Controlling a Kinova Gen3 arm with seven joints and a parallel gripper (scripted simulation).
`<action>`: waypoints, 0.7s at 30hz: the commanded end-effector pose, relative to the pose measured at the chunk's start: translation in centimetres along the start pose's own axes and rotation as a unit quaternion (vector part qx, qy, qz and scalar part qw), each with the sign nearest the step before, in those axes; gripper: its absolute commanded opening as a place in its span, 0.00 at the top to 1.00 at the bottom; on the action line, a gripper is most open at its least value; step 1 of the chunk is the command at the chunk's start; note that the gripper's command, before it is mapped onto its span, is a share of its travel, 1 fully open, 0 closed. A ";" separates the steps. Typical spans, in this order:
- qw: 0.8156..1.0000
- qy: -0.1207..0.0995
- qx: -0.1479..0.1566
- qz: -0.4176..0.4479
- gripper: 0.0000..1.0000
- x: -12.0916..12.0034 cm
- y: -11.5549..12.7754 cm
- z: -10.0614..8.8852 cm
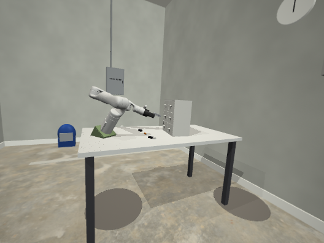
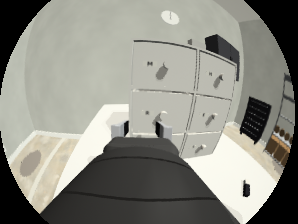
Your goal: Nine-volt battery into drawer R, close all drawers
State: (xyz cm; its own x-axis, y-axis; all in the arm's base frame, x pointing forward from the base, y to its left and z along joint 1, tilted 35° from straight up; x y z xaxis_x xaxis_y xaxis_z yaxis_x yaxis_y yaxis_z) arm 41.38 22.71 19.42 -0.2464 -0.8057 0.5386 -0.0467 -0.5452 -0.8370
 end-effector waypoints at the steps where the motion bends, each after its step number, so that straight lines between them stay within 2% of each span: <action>1: 1.000 0.000 0.000 0.001 0.00 0.0 -0.1 0.0; 21: 1.000 0.000 -0.006 0.001 0.00 0.0 -0.2 -0.1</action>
State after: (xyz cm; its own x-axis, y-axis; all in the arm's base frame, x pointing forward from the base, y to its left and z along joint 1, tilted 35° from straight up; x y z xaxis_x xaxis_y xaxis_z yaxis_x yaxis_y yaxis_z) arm 41.33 22.71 19.47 -0.2473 -0.8025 0.5429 -0.0543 -0.5480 -0.8347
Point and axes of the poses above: the point where the finger pads meet when closed, its own z axis out along the fingers, its own x axis across the jaws, y = z × x, the point moved 7 cm from there along -z, back along the fingers, and after that the axes turned 8 degrees about -z, right-handed, at the moved point
